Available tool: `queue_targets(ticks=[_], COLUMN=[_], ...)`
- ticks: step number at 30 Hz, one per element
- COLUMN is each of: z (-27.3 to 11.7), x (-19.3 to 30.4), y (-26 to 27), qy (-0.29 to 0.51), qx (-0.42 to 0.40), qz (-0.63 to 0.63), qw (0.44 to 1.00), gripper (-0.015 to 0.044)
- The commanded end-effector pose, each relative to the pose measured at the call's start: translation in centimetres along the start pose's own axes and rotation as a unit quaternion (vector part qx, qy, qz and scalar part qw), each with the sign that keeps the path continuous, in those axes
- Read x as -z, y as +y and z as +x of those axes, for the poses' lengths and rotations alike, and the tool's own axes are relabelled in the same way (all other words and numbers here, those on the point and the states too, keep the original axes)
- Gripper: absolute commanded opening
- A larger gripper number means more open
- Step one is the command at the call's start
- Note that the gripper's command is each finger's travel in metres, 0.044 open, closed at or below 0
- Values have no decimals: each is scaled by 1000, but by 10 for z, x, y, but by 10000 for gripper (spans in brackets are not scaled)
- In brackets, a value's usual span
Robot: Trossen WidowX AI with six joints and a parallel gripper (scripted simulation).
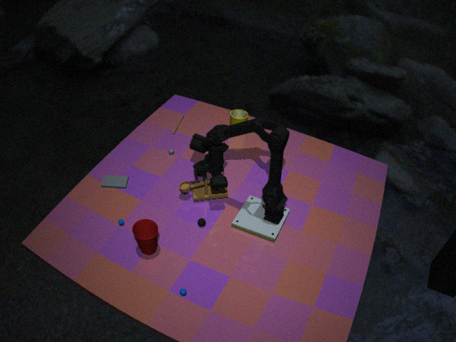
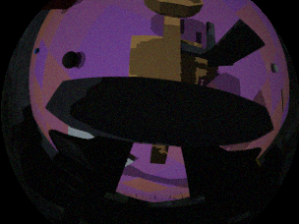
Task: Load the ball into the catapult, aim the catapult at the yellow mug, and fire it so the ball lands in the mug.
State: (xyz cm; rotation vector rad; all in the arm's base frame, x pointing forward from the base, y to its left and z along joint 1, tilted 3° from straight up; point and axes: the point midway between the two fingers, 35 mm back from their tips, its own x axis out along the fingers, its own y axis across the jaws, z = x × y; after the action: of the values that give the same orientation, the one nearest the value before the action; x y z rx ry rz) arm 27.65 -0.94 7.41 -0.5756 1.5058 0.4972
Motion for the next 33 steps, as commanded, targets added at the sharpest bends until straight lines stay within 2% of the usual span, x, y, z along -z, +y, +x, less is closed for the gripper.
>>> queue_targets(ticks=[1, 8, 21, 33], z=[-38, -37, -35, -35], x=[-3, 14, 130, 219], y=[-3, -24, -106, -135], qy=[-16, -14, -5, 3], qx=[13, 14, 18, 20], qz=[3, -39, -254, -385], qw=[1000, 999, 967, 923], gripper=[0, 0, 0, 0])
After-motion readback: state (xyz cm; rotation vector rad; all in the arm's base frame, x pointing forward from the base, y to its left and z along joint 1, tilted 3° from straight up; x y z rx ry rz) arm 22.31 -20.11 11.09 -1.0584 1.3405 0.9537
